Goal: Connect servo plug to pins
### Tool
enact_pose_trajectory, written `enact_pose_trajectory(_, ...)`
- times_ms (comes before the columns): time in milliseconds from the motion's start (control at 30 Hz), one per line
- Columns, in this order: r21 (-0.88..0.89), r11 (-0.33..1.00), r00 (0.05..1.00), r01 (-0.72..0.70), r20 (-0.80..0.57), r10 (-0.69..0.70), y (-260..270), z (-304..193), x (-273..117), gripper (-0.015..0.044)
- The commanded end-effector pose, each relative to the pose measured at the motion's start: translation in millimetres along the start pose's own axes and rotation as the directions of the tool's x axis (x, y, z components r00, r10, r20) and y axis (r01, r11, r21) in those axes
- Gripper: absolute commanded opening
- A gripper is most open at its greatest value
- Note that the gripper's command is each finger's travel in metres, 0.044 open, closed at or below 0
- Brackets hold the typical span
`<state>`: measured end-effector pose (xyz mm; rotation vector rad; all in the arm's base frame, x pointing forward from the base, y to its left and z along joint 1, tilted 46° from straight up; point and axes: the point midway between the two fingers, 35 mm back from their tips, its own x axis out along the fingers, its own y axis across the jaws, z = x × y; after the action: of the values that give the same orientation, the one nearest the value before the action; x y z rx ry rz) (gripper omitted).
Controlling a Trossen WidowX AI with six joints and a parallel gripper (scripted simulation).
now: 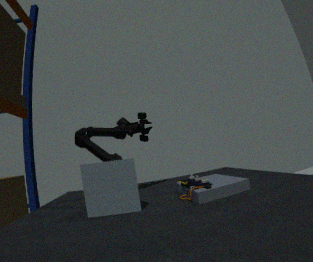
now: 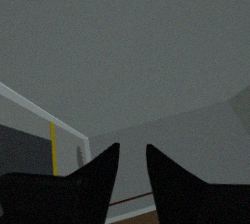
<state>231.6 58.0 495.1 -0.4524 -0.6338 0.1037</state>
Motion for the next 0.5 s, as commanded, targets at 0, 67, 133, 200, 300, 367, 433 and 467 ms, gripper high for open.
enact_pose_trajectory(0, 0.048, 0.999, 0.998, 0.001, -0.069, 0.002, 4.1, -23.2, 0.6, 0.0115)
enact_pose_trajectory(67, 0.073, 0.997, 0.995, 0.003, -0.102, 0.005, 6.2, -34.5, 0.4, 0.0115)
enact_pose_trajectory(133, 0.098, 0.995, 0.991, 0.006, -0.135, 0.007, 8.1, -45.7, -0.1, 0.0115)
enact_pose_trajectory(200, 0.123, 0.992, 0.986, 0.012, -0.167, 0.009, 10.0, -56.9, -0.9, 0.0115)
enact_pose_trajectory(300, 0.160, 0.987, 0.977, 0.024, -0.215, 0.011, 12.3, -73.4, -2.8, 0.0115)
enact_pose_trajectory(367, 0.184, 0.982, 0.969, 0.035, -0.247, 0.012, 13.9, -84.6, -4.5, 0.0115)
enact_pose_trajectory(433, 0.208, 0.977, 0.960, 0.047, -0.280, 0.013, 15.4, -95.7, -6.5, 0.0115)
enact_pose_trajectory(467, 0.220, 0.974, 0.955, 0.054, -0.296, 0.014, 16.1, -101.3, -7.6, 0.0115)
